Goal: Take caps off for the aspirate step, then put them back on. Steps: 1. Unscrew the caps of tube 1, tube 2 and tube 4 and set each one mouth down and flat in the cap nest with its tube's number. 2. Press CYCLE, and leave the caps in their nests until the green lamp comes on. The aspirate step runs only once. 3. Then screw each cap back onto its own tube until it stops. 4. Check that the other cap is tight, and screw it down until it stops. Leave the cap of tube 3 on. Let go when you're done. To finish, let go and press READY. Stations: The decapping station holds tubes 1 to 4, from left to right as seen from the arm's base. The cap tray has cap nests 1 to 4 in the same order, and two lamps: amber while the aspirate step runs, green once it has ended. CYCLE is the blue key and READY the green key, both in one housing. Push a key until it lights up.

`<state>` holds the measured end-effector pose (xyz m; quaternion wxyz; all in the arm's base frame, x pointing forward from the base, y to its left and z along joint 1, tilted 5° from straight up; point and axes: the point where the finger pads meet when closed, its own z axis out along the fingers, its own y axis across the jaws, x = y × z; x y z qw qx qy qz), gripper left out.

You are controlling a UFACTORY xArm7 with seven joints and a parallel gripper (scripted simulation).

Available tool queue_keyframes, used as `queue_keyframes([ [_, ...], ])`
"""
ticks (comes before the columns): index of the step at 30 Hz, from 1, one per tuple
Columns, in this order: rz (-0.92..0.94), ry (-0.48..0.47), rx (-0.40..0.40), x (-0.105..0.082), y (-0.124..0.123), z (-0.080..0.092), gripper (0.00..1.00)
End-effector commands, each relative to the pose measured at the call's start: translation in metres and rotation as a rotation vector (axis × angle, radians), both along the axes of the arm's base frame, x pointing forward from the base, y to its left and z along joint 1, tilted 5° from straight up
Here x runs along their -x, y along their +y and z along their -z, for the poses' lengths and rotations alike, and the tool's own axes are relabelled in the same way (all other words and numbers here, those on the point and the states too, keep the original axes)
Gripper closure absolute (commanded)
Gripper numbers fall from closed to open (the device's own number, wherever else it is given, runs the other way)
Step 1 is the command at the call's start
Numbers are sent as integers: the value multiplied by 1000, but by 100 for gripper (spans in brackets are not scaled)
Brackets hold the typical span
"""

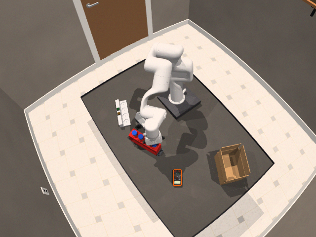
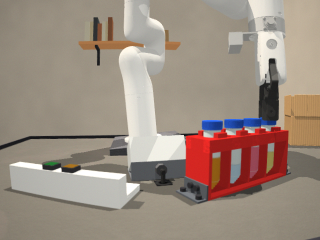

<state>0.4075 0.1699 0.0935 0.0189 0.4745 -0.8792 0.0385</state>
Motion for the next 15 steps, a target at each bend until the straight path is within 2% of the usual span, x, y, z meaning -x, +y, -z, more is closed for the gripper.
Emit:
queue_keyframes([
  [1,0,-4,-2,-1,1,1,54],
  [15,0,-4,-2,-2,0,7,54],
])
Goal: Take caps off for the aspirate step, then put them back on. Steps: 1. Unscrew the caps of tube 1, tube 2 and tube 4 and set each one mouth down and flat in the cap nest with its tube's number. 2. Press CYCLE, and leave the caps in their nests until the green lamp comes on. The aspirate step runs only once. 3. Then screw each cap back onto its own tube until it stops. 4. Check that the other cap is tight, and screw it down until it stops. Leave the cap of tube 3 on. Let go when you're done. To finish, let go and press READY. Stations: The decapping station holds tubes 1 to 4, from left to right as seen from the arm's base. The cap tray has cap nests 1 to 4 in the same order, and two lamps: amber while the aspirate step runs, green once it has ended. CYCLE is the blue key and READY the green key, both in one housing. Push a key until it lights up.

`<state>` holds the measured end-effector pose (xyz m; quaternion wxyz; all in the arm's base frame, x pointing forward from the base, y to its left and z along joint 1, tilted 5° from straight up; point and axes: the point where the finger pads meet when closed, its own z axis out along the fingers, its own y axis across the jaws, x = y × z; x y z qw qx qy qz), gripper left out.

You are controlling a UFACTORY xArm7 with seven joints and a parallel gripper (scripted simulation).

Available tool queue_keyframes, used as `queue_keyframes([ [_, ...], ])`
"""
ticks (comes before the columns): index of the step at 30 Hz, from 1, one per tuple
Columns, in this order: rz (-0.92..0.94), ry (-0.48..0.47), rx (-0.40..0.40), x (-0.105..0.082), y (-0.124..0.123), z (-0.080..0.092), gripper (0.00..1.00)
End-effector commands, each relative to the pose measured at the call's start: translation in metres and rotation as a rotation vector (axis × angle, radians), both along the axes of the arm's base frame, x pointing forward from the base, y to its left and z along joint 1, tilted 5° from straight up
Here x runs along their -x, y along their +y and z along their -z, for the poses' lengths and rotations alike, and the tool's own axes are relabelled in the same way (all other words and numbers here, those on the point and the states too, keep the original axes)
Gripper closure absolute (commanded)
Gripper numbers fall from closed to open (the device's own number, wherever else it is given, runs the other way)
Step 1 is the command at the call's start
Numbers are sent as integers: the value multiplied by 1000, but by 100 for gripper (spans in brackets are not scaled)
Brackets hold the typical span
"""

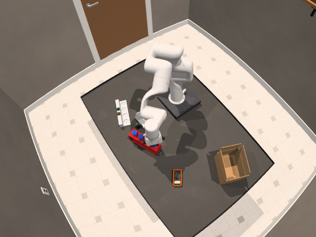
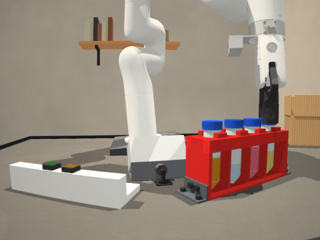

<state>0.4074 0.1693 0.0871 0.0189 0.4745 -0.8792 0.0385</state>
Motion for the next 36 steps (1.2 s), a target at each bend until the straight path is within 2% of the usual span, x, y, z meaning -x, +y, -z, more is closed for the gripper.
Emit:
queue_keyframes([
  [1,0,-4,-2,-2,1,0,54],
  [4,0,-4,-2,-2,1,0,54],
  [5,0,-4,-2,-2,1,0,100],
  [19,0,-4,-2,-2,1,0,100],
  [26,-349,25,0,-2,1,0,100],
  [28,-349,25,0,-2,1,0,100],
  [36,-729,57,3,-2,1,0,100],
])
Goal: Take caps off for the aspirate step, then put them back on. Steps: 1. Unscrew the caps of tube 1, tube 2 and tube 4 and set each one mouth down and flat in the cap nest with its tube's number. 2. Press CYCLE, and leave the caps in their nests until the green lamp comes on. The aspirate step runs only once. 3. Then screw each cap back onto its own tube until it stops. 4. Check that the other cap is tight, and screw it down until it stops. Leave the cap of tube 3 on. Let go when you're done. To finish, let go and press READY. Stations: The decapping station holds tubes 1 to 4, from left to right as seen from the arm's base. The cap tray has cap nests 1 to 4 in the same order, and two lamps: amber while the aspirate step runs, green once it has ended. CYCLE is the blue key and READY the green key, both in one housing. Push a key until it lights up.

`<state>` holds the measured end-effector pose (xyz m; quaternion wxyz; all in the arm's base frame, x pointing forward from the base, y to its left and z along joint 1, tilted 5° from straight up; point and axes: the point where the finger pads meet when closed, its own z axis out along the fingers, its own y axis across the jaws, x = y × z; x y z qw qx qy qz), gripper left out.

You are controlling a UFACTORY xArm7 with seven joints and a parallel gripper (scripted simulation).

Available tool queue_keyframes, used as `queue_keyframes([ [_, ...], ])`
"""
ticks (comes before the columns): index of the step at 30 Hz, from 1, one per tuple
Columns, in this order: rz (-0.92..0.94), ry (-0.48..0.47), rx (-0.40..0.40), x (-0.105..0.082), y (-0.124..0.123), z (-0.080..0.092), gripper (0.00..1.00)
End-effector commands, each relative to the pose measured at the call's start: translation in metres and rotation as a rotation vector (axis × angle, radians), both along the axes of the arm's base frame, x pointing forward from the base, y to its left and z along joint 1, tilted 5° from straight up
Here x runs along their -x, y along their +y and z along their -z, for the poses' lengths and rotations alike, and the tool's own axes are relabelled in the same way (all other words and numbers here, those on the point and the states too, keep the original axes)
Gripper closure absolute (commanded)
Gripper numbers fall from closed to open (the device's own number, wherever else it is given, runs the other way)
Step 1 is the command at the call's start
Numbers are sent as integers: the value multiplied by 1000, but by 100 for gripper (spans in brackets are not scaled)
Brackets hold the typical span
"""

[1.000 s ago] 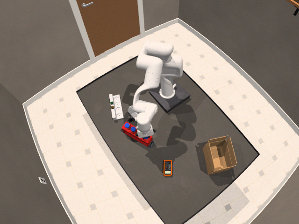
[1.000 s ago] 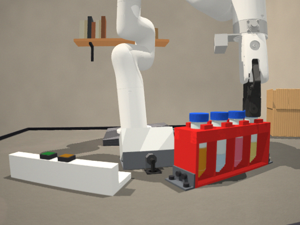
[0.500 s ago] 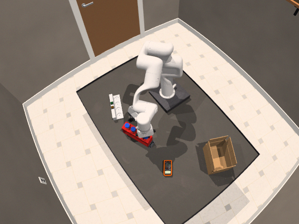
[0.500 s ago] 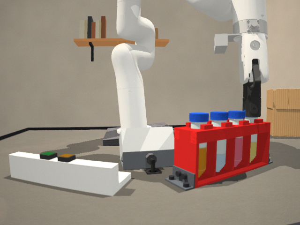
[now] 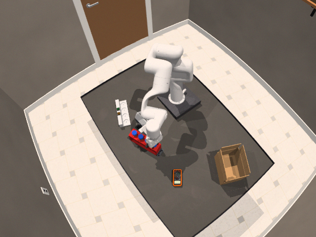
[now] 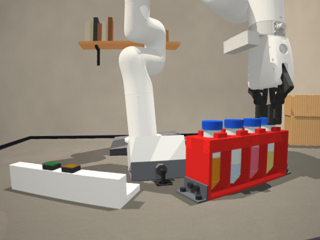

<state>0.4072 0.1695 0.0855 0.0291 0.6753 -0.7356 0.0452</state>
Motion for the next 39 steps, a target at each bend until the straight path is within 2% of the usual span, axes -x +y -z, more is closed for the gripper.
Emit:
queue_keyframes([
  [1,-276,36,-18,-2,1,-2,100],
  [7,-530,59,-13,-2,1,-2,100],
  [9,-530,59,-13,-2,1,-2,100],
  [13,-750,81,-12,-2,1,-2,100],
  [21,-1070,111,-6,-2,1,-2,100],
  [29,-1070,111,-6,-2,1,-2,100],
  [30,-1070,111,-6,-2,1,-2,54],
  [39,-1070,111,-6,-2,1,-2,54],
])
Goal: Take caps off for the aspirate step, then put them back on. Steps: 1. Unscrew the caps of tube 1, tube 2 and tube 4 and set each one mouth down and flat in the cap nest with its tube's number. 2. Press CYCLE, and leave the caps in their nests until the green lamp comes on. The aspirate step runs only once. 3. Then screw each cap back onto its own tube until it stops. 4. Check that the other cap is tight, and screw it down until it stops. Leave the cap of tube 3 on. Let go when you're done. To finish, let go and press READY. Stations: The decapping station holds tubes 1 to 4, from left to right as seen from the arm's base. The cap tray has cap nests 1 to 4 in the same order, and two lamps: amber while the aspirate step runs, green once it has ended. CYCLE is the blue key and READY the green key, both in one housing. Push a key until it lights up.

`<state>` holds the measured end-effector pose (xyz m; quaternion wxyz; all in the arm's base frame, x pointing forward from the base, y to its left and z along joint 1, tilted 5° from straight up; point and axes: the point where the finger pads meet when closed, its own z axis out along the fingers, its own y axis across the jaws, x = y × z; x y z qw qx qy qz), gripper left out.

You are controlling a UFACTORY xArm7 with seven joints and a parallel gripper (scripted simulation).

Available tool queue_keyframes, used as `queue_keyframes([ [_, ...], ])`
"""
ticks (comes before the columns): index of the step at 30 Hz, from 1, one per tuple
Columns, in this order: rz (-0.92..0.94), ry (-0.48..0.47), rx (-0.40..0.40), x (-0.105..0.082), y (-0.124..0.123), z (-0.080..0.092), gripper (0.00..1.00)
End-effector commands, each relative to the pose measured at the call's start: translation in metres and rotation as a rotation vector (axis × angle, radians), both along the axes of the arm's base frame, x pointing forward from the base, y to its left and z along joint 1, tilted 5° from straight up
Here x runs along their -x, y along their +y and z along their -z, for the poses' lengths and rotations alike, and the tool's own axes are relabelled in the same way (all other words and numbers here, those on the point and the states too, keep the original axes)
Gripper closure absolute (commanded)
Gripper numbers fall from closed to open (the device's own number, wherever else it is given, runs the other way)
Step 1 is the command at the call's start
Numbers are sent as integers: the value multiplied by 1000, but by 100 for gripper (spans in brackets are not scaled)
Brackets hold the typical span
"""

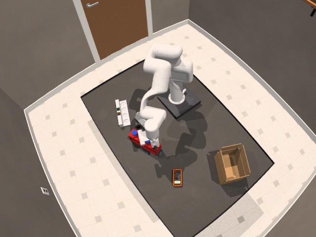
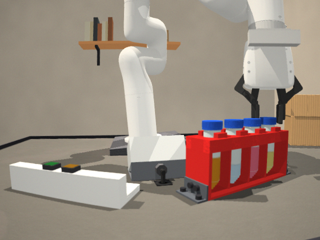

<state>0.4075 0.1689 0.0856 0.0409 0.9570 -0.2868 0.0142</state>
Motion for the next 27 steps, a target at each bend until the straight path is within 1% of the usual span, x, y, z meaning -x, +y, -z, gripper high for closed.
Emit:
queue_keyframes([
  [1,-2,-4,-3,-2,1,-2,54],
  [2,81,-11,-4,-2,1,-2,54],
  [4,81,-11,-4,-2,1,-2,54],
  [7,330,-32,-5,-2,1,-2,54],
  [19,817,-72,-10,-2,1,-2,54],
  [21,817,-72,-10,-2,1,-2,54],
  [22,921,-82,-8,-2,1,-2,54],
  [23,976,-85,-11,-2,1,-2,54],
  [27,1129,-98,-11,-2,1,-2,54],
])
